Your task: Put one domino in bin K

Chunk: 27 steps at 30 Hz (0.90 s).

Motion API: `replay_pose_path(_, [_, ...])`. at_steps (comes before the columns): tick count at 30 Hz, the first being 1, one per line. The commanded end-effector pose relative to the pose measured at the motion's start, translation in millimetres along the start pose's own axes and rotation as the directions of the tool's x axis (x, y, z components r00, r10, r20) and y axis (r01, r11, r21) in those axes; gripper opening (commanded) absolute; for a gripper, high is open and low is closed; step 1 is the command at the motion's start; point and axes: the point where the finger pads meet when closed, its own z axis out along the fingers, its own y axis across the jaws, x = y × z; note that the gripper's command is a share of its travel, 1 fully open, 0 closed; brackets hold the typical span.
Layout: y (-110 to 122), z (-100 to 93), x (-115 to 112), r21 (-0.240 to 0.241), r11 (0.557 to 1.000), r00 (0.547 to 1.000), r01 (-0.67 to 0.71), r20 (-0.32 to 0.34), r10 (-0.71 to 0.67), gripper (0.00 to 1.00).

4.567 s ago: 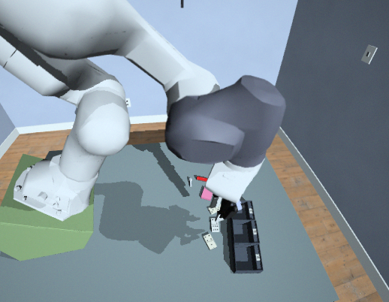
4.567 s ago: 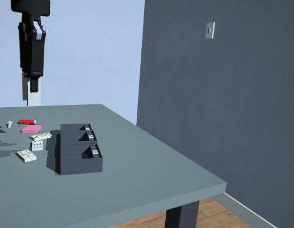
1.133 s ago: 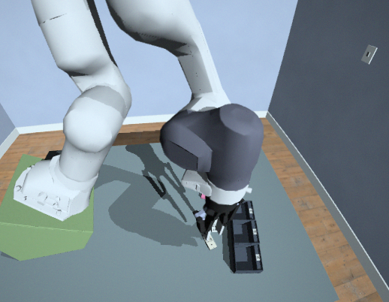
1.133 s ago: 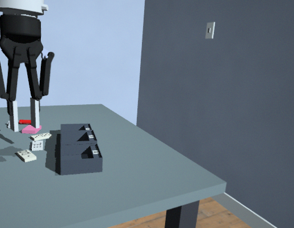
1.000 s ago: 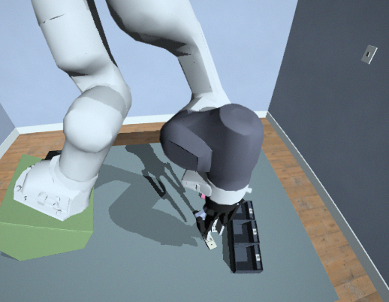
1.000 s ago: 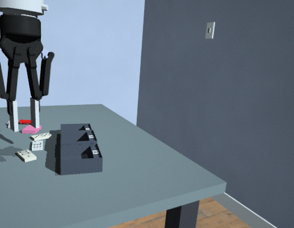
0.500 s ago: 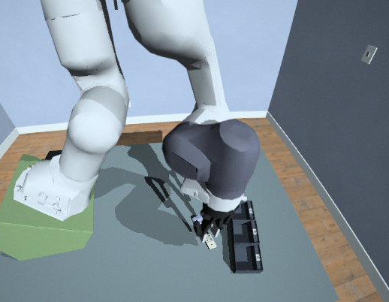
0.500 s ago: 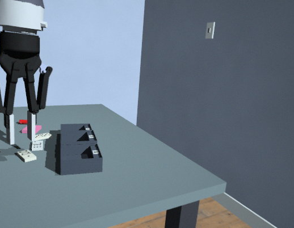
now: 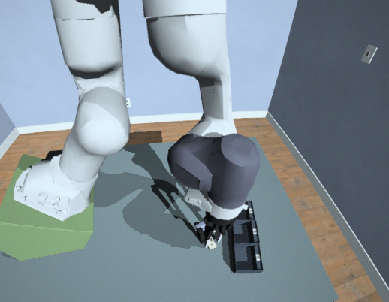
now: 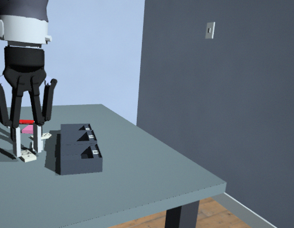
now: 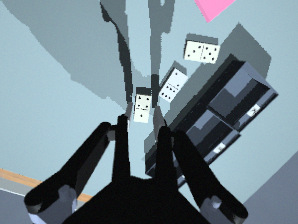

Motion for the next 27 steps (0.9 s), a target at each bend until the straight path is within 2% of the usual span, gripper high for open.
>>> replay_pose_path(1, [3.0, 3.4, -5.4, -0.012, 1.000, 1.000, 0.014, 0.015, -0.013, 0.25])
replay_pose_path(7, [2.3, 8.8, -4.7, -0.012, 1.000, 1.000, 0.014, 0.015, -0.013, 0.25])
replay_pose_path(27, [-0.8, 8.9, 0.3, -0.012, 1.000, 1.000, 0.014, 0.015, -0.013, 0.25])
